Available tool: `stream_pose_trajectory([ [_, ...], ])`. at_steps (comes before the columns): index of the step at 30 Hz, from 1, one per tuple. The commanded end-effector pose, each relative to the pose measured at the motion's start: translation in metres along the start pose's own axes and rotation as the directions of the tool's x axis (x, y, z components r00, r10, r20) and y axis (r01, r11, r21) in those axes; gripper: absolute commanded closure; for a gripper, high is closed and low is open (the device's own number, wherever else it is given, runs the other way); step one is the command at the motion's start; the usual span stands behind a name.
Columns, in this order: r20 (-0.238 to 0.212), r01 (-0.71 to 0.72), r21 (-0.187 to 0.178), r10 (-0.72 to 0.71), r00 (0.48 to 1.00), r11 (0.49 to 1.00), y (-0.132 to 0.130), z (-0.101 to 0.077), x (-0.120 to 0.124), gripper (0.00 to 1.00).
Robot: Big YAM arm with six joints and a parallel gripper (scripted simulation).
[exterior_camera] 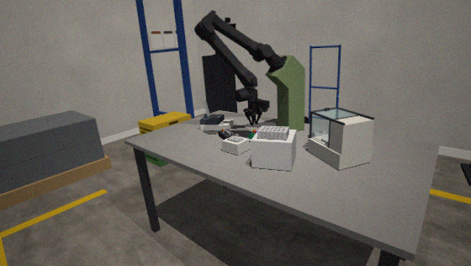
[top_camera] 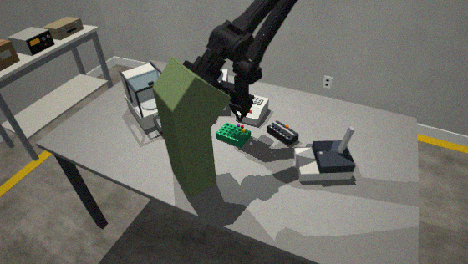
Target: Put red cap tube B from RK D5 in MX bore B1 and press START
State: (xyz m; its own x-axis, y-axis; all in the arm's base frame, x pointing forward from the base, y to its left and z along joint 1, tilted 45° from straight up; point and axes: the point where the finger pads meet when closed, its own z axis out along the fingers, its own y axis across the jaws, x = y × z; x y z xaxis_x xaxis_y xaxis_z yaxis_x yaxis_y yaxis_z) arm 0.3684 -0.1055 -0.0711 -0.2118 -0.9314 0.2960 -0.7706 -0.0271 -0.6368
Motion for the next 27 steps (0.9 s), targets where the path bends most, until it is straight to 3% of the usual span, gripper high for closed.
stream_pose_trajectory([
  [1,-0.004,0.007,0.005,-0.007,1.000,1.000,0.000,0.008,0.003,0.64],
  [20,-0.003,0.007,0.005,-0.007,1.000,1.000,0.001,0.036,0.003,0.64],
  [24,0.006,0.018,0.010,-0.018,1.000,1.000,-0.001,0.035,-0.003,0.64],
  [25,0.002,0.012,0.033,-0.013,1.000,0.999,-0.010,0.029,0.000,0.64],
  [27,0.002,0.011,0.033,-0.011,1.000,0.999,-0.010,0.029,0.000,0.64],
])
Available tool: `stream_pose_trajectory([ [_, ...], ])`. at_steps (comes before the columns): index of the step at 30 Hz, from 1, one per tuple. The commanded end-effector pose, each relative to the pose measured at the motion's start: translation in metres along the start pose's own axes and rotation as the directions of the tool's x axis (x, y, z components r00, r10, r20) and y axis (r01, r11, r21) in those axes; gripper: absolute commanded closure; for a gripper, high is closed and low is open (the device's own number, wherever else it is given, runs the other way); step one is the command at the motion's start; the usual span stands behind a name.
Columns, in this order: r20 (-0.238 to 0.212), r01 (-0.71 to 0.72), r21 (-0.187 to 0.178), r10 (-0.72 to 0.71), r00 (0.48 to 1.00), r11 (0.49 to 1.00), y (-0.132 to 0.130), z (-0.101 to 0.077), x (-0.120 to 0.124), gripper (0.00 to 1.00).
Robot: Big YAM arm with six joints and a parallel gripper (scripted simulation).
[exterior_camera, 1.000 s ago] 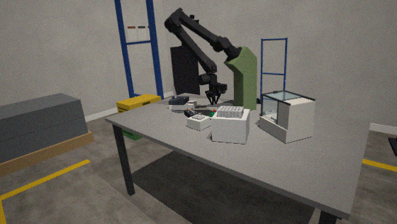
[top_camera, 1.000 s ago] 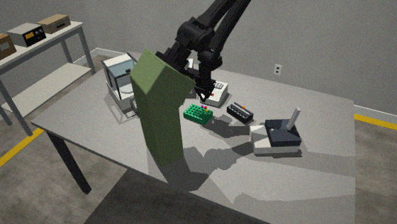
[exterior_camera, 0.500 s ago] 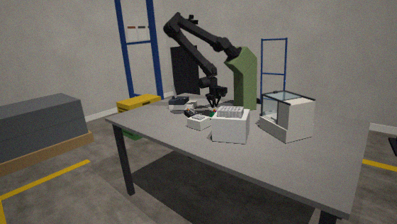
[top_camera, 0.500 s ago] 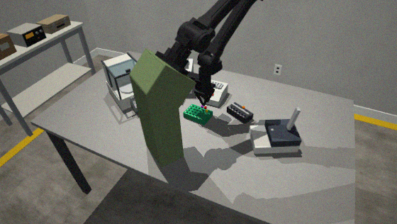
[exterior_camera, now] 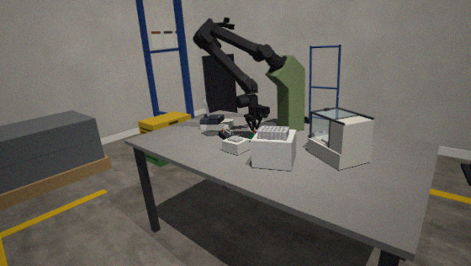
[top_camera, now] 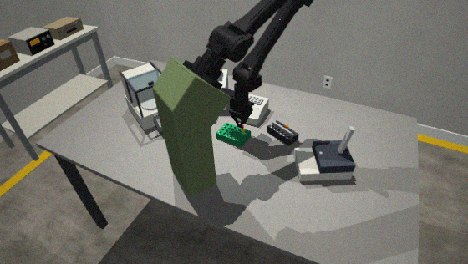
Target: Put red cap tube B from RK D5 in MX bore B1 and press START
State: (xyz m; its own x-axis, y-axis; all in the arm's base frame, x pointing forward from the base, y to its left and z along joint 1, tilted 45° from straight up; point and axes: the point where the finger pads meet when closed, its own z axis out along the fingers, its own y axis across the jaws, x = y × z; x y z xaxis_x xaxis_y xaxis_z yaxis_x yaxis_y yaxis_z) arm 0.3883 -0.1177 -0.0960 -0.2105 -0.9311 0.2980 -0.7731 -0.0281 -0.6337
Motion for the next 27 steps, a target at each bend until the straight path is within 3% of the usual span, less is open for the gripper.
stream_pose_trajectory([
  [1,0.002,0.009,0.036,-0.009,1.000,0.999,-0.011,-0.005,0.000,0.64],
  [8,0.004,0.012,0.012,-0.012,1.000,1.000,-0.001,0.002,-0.001,0.64],
  [14,-0.001,0.007,0.009,-0.007,1.000,1.000,0.000,0.005,0.002,0.64],
  [15,-0.003,0.002,0.024,-0.002,1.000,1.000,-0.007,0.003,0.003,0.64],
  [17,-0.001,0.006,0.009,-0.006,1.000,1.000,0.000,0.007,0.002,0.64],
  [27,0.000,0.008,0.010,-0.008,1.000,1.000,-0.001,0.011,0.001,0.64],
])
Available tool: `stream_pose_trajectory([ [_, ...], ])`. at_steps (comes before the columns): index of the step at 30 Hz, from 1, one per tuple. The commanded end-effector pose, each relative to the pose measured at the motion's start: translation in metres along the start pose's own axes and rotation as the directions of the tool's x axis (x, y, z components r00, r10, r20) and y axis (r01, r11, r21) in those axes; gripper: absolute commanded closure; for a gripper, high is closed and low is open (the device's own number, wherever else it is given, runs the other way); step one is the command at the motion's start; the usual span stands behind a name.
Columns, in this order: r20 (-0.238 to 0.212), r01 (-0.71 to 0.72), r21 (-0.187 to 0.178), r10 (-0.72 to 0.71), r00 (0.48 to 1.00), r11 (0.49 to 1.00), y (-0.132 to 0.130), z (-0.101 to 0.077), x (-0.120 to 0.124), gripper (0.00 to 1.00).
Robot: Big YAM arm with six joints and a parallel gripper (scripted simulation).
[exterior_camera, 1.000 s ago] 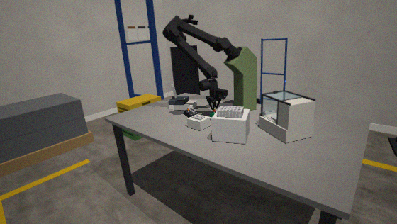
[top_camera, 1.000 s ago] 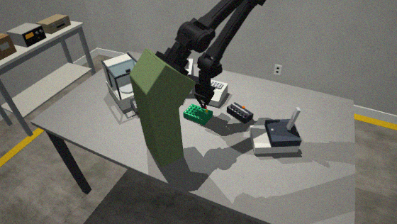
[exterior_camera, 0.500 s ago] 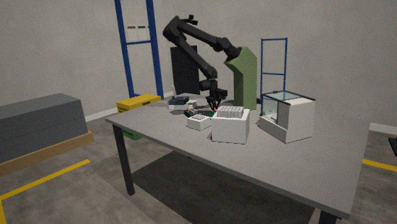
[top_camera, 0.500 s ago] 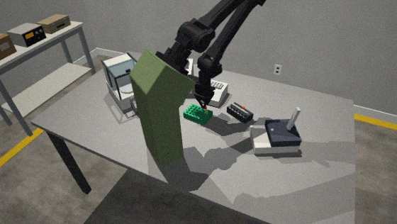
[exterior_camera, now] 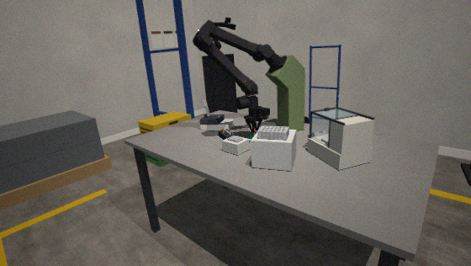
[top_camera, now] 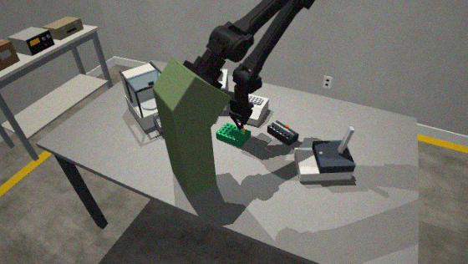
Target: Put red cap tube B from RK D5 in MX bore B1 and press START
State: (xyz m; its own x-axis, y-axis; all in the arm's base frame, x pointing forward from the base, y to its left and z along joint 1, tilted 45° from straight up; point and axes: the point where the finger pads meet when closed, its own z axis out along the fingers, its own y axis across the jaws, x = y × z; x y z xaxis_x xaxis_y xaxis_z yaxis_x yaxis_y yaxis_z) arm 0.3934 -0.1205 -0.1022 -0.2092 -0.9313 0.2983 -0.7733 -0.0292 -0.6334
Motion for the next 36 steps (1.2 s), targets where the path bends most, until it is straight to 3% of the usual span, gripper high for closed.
stream_pose_trajectory([
  [1,0.000,0.007,0.010,-0.007,1.000,1.000,-0.001,0.003,0.001,0.64],
  [5,-0.004,0.001,0.023,-0.001,1.000,1.000,-0.007,0.003,0.004,0.64],
  [7,-0.003,0.004,0.009,-0.004,1.000,1.000,0.000,0.006,0.003,0.64],
  [33,0.000,0.006,0.018,-0.006,1.000,1.000,-0.004,0.011,0.001,0.64],
  [34,0.000,0.006,0.018,-0.006,1.000,1.000,-0.004,0.011,0.001,0.91],
  [36,0.000,0.006,0.018,-0.006,1.000,1.000,-0.004,0.011,0.001,0.91],
])
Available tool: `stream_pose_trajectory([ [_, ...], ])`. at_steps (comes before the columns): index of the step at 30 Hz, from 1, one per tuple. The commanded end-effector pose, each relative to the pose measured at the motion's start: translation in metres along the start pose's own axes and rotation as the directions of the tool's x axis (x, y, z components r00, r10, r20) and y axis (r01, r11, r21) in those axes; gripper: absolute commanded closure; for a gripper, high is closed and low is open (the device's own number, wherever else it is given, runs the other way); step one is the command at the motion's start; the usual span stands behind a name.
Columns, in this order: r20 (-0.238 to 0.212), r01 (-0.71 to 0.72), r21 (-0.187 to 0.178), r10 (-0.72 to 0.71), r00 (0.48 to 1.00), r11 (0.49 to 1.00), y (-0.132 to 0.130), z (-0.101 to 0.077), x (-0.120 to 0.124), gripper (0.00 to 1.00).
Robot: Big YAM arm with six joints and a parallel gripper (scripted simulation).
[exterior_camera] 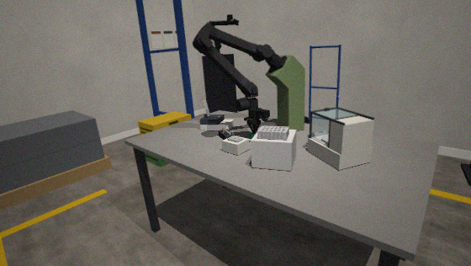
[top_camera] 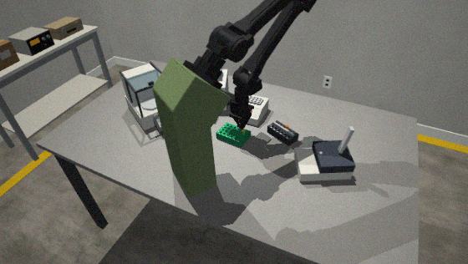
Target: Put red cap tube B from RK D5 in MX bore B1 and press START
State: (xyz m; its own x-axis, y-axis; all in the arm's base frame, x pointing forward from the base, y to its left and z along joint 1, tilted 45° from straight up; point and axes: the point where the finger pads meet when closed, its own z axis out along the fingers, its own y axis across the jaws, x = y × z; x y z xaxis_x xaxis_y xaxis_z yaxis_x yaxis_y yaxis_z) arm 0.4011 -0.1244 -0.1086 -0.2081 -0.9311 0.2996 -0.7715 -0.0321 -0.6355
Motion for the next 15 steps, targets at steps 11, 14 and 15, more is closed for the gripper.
stream_pose_trajectory([
  [11,0.005,0.003,-0.007,-0.003,1.000,1.000,0.0072,-0.0052,-0.0009,0.91],
  [14,0.005,0.003,-0.007,-0.003,1.000,1.000,0.0073,-0.0052,-0.0009,0.91],
  [15,0.005,0.003,-0.007,-0.003,1.000,1.000,0.0073,-0.0052,-0.0009,0.91],
])
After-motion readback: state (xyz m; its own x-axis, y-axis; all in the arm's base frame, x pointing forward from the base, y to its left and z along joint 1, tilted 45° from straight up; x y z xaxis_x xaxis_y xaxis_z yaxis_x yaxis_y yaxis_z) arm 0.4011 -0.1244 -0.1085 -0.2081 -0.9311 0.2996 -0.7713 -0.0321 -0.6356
